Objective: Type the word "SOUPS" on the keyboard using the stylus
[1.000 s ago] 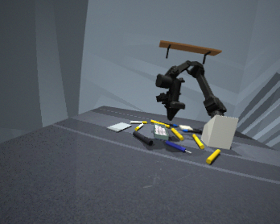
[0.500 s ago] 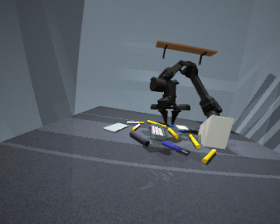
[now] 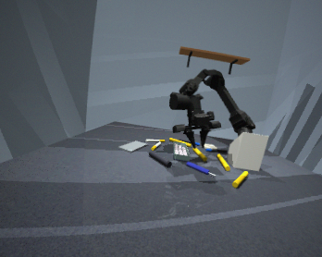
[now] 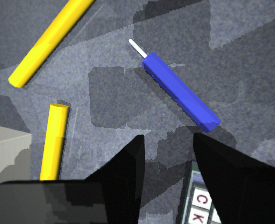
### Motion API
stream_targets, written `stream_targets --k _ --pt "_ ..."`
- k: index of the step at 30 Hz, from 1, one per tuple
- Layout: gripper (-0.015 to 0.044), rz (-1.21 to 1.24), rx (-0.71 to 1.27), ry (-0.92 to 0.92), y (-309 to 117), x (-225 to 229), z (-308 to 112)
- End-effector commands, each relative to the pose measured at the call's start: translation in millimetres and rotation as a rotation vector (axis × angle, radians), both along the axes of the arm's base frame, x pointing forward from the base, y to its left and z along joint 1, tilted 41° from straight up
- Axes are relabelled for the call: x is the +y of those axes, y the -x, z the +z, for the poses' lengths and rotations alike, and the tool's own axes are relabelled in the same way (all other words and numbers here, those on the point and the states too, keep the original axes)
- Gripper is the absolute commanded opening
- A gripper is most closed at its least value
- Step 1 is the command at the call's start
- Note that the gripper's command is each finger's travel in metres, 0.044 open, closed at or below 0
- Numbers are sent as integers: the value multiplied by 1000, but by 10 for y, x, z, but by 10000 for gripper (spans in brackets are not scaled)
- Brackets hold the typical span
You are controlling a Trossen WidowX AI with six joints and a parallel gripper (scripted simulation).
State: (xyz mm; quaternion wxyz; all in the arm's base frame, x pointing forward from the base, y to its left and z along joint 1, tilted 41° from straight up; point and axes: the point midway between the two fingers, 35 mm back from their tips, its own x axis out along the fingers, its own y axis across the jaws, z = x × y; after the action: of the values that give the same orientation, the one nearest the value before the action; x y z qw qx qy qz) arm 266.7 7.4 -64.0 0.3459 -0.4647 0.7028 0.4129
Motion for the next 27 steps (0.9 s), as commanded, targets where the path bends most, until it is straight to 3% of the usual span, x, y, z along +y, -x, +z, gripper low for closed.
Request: stream_targets --k 1,27 --pt "150 573 313 -392 47 247 -377" --pt "150 573 313 -391 61 216 -405"
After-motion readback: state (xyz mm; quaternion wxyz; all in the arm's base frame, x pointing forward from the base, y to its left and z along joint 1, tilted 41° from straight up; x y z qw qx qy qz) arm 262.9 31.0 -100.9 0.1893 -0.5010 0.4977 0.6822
